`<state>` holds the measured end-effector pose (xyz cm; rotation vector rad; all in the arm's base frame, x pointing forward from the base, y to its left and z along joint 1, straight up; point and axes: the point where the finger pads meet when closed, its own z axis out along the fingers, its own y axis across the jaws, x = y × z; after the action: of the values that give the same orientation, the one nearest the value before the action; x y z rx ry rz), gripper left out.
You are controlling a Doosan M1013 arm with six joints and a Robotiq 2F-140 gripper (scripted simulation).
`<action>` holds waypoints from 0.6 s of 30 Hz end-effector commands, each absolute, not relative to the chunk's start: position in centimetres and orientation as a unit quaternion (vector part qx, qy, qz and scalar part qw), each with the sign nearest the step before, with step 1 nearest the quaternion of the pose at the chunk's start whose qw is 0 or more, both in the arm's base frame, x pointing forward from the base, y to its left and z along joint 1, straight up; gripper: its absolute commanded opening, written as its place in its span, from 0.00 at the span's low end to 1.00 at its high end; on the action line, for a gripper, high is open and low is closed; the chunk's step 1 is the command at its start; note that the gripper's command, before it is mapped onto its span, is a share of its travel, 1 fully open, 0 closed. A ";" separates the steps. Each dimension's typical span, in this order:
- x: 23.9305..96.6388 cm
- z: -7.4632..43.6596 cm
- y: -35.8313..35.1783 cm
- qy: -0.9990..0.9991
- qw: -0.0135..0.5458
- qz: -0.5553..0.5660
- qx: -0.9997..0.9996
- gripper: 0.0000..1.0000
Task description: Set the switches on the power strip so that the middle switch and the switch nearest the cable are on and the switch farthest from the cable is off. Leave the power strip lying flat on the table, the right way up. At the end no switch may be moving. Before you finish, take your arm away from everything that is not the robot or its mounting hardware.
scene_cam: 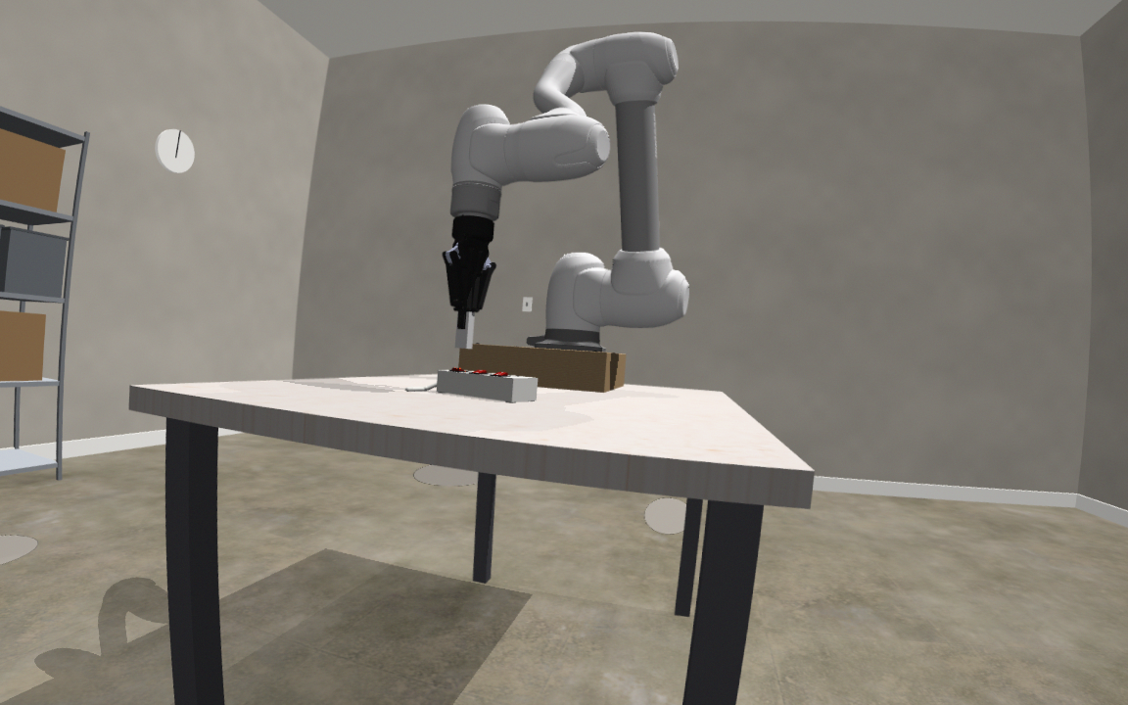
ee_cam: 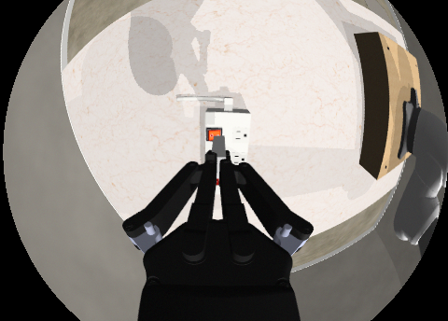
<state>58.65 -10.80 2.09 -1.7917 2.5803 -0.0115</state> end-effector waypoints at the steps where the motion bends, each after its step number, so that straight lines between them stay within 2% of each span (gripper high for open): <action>1: 58.6 2.1 -10.8 0.821 0.000 -0.004 -0.570 0.00; 12: 58.7 2.1 -10.7 0.821 0.000 -0.004 -0.570 0.00; 18: 60.0 3.4 -6.8 0.821 0.000 -0.004 -0.570 0.00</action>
<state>59.28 -8.88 2.70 -1.7923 2.5789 -0.0109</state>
